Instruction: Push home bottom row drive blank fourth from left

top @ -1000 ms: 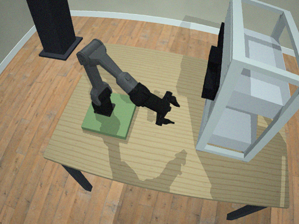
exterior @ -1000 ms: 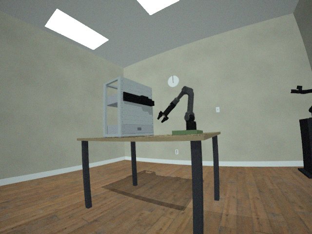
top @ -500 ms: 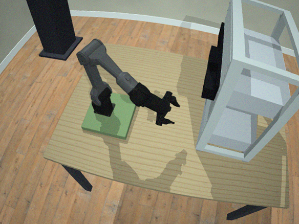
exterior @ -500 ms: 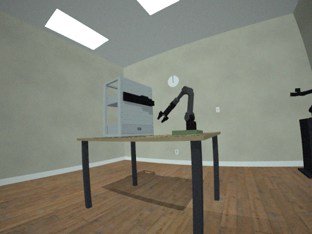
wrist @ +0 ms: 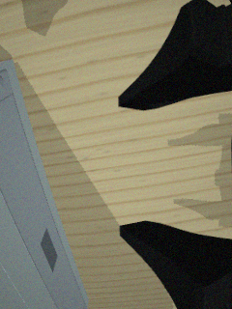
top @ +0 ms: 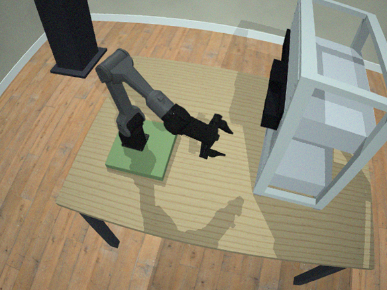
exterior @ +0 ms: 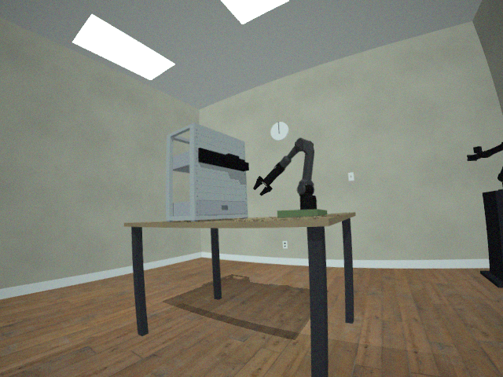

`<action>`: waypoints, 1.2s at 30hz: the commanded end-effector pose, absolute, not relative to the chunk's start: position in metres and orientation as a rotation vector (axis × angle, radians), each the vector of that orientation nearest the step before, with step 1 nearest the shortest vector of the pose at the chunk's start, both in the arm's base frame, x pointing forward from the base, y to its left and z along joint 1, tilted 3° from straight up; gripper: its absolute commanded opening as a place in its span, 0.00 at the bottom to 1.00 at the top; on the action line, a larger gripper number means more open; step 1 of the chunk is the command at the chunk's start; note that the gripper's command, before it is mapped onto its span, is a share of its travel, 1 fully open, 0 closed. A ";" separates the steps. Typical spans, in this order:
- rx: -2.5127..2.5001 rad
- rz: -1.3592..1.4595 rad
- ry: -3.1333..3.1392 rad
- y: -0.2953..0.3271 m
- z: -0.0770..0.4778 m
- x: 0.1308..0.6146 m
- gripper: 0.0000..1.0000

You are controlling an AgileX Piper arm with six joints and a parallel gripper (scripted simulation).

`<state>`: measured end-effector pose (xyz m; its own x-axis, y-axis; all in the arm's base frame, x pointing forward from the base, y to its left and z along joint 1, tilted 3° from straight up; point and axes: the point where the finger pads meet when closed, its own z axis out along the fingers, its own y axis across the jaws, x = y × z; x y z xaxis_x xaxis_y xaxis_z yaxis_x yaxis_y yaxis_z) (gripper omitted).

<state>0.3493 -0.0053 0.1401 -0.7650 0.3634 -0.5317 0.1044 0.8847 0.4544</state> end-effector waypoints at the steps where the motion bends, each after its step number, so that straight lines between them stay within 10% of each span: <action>1: 0.381 0.573 2.371 -0.002 0.149 0.346 1.00; 36: 1.085 1.080 1.456 0.066 0.313 0.295 1.00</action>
